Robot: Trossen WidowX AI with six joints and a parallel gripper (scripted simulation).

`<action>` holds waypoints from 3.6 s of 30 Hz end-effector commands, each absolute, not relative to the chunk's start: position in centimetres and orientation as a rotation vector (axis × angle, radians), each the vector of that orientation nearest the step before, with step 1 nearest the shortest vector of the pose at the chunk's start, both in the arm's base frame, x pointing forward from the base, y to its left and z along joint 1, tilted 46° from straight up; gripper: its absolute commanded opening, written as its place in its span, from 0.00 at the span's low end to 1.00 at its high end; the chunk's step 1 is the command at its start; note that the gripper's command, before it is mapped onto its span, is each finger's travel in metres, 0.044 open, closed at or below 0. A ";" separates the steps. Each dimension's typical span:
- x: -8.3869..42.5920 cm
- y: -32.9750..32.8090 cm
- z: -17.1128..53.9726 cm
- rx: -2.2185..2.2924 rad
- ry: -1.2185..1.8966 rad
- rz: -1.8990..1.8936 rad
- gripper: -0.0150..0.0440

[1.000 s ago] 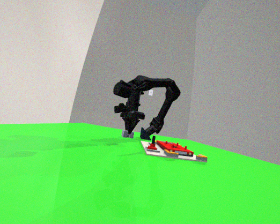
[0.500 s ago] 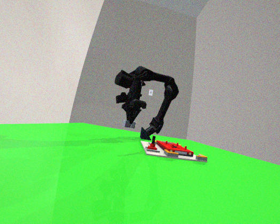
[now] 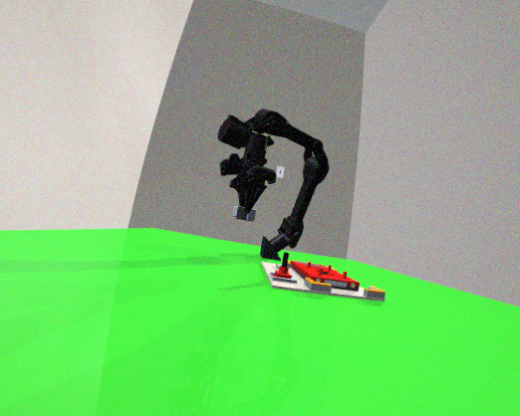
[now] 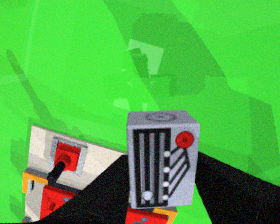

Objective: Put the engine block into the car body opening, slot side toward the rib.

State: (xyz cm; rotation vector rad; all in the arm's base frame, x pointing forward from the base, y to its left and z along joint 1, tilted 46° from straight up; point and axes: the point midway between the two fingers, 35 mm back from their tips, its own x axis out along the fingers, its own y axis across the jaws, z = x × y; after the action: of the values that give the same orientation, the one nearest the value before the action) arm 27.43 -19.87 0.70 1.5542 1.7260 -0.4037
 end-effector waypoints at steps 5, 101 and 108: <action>28.1 -19.2 1.7 1.495 1.717 -0.344 0.25; 32.8 0.5 10.8 0.640 1.451 0.597 0.52; 32.8 0.5 10.8 0.644 1.453 0.593 0.52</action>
State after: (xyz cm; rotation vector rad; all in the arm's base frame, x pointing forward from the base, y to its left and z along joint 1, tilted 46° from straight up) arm 32.76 0.47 10.72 0.6379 1.4562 0.5973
